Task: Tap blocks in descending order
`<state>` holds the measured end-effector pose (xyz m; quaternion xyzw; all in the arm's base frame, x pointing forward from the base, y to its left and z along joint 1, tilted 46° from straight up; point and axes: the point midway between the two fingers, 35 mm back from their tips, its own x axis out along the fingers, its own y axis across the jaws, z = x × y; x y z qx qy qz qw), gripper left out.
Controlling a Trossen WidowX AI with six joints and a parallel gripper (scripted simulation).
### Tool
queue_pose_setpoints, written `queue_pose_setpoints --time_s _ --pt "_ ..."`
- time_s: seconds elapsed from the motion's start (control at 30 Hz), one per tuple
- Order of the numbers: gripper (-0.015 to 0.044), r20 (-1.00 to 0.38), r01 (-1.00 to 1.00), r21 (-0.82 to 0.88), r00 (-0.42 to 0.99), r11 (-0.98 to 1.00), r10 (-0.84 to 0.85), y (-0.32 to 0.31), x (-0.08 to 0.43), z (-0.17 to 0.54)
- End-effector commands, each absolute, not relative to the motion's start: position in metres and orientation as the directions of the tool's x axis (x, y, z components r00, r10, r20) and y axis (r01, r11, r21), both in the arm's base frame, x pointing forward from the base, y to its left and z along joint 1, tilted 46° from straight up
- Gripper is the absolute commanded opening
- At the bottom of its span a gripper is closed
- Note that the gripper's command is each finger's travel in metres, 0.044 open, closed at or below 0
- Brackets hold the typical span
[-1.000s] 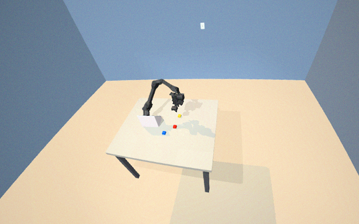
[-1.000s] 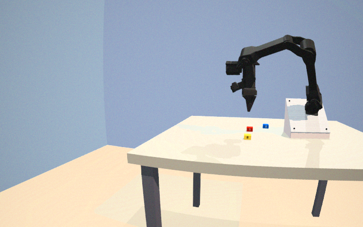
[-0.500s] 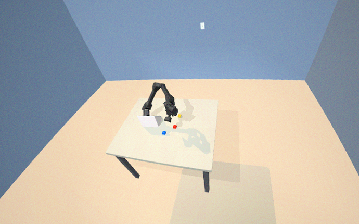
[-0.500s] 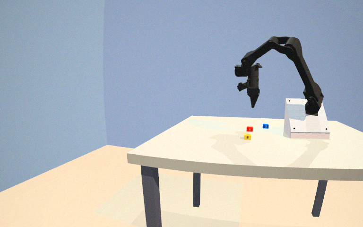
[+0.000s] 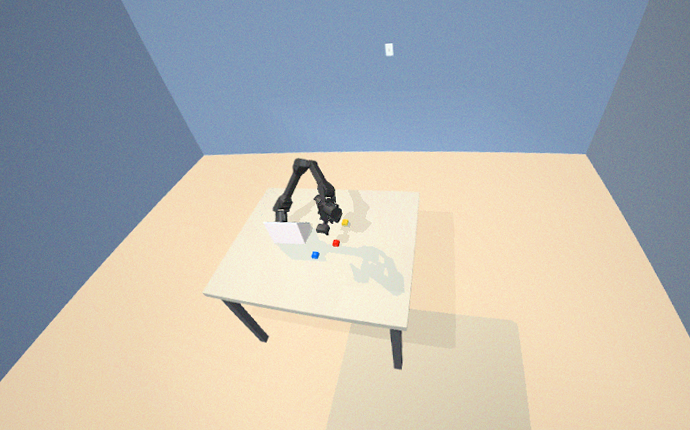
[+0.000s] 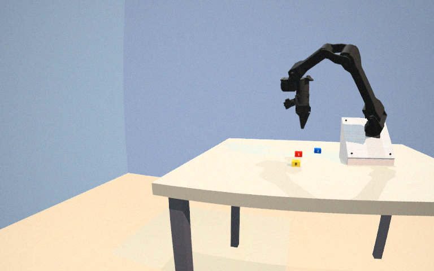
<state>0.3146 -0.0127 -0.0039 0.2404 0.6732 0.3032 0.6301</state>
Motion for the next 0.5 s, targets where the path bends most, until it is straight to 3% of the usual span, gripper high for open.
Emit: queue_pose_setpoints --time_s 0.0,0.3,0.47 --pt "0.04 -0.706 -0.062 0.708 -0.093 0.704 0.702 -0.011 0.315 -0.002" --pt "0.04 -0.702 -0.062 0.712 -0.093 0.699 0.706 0.095 0.329 0.102" --pt "0.04 -0.7 -0.062 0.714 -0.094 0.698 0.708 0.099 0.328 0.106"
